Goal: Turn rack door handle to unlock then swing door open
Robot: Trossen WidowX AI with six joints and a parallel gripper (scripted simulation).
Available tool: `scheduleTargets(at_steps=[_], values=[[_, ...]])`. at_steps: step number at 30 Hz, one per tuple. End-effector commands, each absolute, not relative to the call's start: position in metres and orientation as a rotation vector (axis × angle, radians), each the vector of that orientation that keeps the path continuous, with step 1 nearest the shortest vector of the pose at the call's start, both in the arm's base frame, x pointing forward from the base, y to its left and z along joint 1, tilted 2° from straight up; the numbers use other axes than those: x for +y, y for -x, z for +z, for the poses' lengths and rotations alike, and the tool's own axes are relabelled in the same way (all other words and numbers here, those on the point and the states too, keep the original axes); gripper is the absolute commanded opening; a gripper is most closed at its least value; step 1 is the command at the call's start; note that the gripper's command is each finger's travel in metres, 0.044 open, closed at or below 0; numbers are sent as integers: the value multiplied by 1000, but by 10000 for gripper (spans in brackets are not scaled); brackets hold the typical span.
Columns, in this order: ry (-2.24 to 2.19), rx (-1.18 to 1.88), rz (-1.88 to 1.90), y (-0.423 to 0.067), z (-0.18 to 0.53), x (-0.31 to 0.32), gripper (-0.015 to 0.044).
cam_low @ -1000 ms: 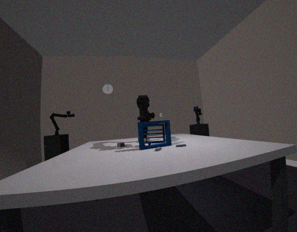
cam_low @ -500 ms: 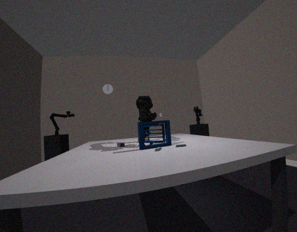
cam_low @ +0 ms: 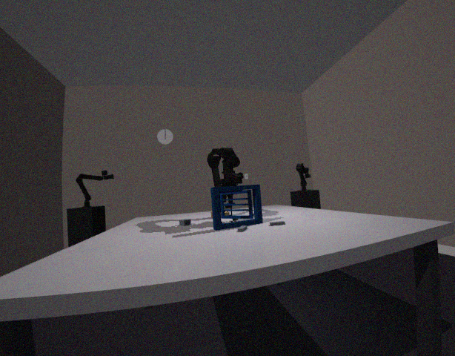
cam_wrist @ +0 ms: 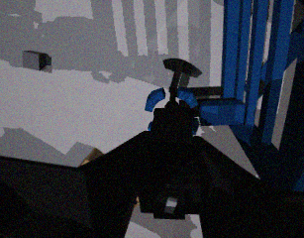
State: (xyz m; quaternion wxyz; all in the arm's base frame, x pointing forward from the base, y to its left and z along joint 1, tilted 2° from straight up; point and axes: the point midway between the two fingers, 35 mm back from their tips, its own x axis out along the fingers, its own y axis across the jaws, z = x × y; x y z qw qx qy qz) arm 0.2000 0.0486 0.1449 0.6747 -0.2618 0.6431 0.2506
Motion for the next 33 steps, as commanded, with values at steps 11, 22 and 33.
scheduleTargets(at_steps=[11, 22, 33], values=[[452, 1468, 428, -189, 145, 71, 16], [348, 1486, 333, -182, 144, 90, 16], [242, 1500, 237, -177, 144, 110, 16]])
